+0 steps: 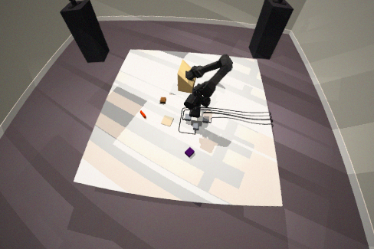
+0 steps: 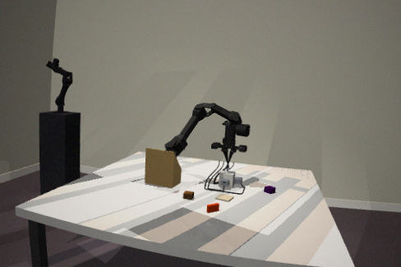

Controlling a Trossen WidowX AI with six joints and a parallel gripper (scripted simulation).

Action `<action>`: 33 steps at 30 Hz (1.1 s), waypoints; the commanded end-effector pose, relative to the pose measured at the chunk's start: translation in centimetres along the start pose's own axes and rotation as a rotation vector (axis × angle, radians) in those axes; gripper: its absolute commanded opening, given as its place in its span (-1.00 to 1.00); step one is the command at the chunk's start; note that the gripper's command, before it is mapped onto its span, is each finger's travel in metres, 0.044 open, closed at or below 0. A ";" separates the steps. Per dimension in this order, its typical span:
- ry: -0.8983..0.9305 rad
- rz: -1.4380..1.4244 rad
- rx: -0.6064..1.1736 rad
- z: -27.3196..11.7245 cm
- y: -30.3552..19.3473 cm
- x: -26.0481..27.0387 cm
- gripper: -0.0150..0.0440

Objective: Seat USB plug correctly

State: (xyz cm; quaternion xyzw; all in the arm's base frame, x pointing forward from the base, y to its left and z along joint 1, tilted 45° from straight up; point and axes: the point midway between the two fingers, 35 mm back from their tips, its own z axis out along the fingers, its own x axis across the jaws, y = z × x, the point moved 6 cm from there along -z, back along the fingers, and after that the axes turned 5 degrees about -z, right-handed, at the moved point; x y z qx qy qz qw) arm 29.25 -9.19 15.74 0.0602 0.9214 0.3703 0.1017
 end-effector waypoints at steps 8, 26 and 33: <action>0.000 0.000 0.000 0.1 0.0 0.0 -0.49; 0.000 -0.001 0.000 0.3 0.0 0.0 -0.49; 0.000 -0.001 0.000 0.4 0.0 0.0 -0.49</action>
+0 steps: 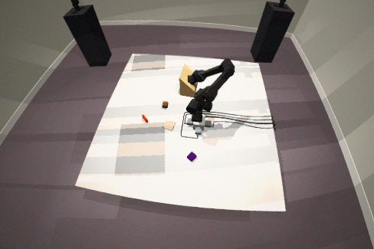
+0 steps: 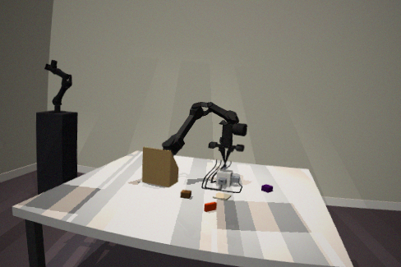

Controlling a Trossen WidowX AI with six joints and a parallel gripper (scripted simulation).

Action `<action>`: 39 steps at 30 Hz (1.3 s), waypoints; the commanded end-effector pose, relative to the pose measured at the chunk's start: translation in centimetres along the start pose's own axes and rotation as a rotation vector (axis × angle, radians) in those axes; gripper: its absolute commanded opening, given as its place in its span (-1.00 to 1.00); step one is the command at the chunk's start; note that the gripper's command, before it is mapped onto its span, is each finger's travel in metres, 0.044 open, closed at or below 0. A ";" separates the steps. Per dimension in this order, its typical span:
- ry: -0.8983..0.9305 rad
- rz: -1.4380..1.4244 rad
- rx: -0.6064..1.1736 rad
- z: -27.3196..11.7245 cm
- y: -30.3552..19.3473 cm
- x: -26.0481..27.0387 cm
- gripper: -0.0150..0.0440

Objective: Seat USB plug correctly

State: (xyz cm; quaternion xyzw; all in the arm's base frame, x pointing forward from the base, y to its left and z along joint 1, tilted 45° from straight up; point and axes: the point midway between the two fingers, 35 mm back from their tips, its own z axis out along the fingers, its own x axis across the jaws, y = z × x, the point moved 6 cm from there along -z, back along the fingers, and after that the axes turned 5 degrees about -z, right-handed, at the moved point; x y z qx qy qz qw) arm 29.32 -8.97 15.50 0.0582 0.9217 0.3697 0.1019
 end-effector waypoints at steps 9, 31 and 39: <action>-0.001 0.002 -0.001 0.2 0.0 0.0 -0.49; -0.001 0.001 -0.001 0.4 0.0 0.0 -0.49; -0.001 0.001 -0.001 0.5 0.0 0.0 -0.49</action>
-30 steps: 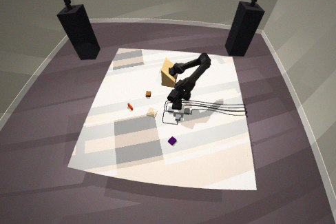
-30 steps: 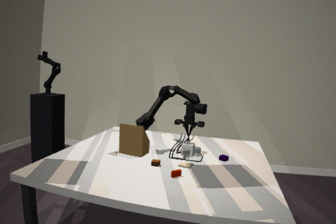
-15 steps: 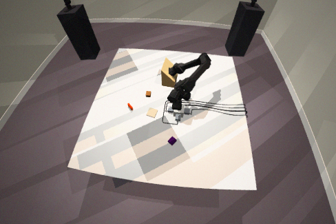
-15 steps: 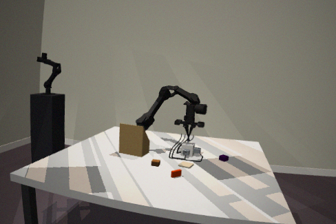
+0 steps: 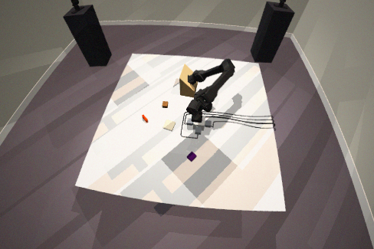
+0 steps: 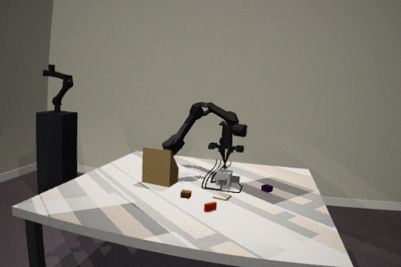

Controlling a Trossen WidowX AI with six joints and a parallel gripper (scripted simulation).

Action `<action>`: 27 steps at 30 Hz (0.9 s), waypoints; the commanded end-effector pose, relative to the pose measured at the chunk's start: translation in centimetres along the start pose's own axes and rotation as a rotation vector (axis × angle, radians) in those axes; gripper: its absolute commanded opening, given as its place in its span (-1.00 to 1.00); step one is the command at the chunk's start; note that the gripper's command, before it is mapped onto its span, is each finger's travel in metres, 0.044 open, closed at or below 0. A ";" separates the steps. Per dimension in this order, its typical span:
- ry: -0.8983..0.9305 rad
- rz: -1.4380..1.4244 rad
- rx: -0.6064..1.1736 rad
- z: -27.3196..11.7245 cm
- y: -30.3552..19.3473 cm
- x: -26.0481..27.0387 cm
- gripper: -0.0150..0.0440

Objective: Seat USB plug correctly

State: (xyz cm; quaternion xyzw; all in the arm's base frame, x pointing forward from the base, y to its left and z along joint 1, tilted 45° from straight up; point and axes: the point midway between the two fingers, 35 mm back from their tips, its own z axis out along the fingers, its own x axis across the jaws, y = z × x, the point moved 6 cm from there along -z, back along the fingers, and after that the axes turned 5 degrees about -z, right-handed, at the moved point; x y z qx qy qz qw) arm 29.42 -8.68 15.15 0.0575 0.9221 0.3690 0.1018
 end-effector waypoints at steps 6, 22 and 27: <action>-0.002 0.002 -0.003 0.1 0.0 0.0 -0.49; -0.002 0.002 -0.003 0.3 0.0 0.0 -0.49; -0.002 0.001 -0.003 0.4 0.0 0.0 -0.49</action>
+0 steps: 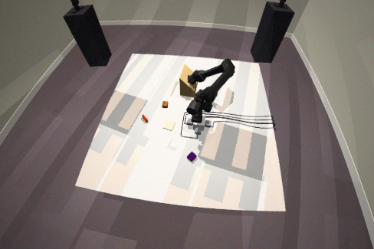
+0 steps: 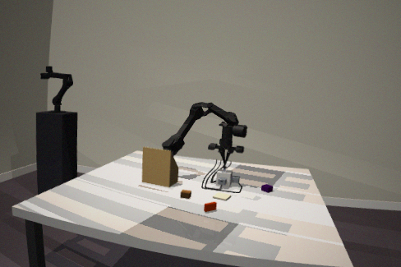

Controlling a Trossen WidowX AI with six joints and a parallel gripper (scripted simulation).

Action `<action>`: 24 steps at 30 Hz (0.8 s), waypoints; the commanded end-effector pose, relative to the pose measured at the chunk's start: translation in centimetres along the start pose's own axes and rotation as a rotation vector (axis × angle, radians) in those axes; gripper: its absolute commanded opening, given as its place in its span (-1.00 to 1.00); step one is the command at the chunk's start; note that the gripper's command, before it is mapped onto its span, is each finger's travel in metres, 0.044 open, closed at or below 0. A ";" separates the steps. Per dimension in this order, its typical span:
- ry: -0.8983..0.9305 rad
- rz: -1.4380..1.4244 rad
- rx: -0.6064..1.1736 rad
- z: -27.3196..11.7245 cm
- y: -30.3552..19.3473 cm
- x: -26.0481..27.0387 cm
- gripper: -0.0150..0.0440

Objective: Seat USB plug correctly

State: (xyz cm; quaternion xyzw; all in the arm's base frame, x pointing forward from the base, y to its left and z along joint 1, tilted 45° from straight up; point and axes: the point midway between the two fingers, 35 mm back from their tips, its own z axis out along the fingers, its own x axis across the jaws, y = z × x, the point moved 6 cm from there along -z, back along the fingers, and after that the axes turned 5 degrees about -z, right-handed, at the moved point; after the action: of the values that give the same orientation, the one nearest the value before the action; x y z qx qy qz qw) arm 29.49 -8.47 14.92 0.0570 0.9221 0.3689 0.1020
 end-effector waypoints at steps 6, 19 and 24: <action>-0.002 0.002 -0.003 0.1 0.0 0.0 -0.49; -0.002 0.002 -0.003 0.3 0.0 0.0 -0.49; -0.002 0.002 -0.003 0.3 0.0 0.0 -0.49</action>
State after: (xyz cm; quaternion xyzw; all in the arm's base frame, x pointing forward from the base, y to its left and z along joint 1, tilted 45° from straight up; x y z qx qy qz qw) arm 29.56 -8.28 14.71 0.0566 0.9221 0.3689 0.1022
